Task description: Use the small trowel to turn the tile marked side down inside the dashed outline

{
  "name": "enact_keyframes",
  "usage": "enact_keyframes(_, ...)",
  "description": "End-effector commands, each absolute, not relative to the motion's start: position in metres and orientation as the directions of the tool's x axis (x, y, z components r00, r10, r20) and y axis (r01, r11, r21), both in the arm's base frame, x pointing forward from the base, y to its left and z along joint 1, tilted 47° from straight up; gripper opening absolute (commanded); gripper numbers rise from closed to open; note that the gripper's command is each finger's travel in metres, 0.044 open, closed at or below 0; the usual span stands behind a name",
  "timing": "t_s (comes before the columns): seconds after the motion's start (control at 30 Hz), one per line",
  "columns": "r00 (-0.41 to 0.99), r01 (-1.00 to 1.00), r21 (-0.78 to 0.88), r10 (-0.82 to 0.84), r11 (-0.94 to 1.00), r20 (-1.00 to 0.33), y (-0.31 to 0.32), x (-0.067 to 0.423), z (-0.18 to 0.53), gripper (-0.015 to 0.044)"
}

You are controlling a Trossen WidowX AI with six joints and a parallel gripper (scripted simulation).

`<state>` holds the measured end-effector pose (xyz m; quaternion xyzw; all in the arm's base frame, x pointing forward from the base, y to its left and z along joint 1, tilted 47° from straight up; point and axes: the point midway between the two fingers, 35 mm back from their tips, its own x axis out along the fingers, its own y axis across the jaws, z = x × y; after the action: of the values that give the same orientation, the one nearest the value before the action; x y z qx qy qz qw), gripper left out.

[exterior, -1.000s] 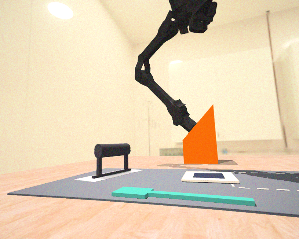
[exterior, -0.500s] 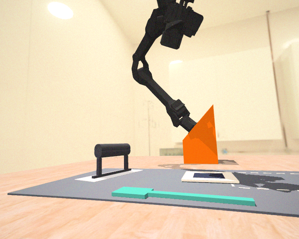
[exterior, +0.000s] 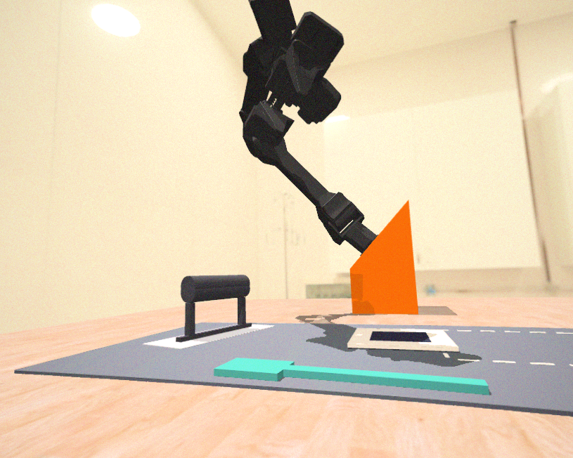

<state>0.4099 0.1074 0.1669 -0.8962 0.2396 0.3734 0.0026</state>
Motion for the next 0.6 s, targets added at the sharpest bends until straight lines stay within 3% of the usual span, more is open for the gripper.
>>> enact_keyframes(0.0, 0.54, -0.448, 0.274, -0.502, -0.851, -0.676, 0.07, 0.413, 0.165, 0.027)
enact_keyframes(0.57, 0.249, -0.391, 0.568, -0.678, -0.724, -0.692, -0.052, 0.397, 0.153, 0.027)
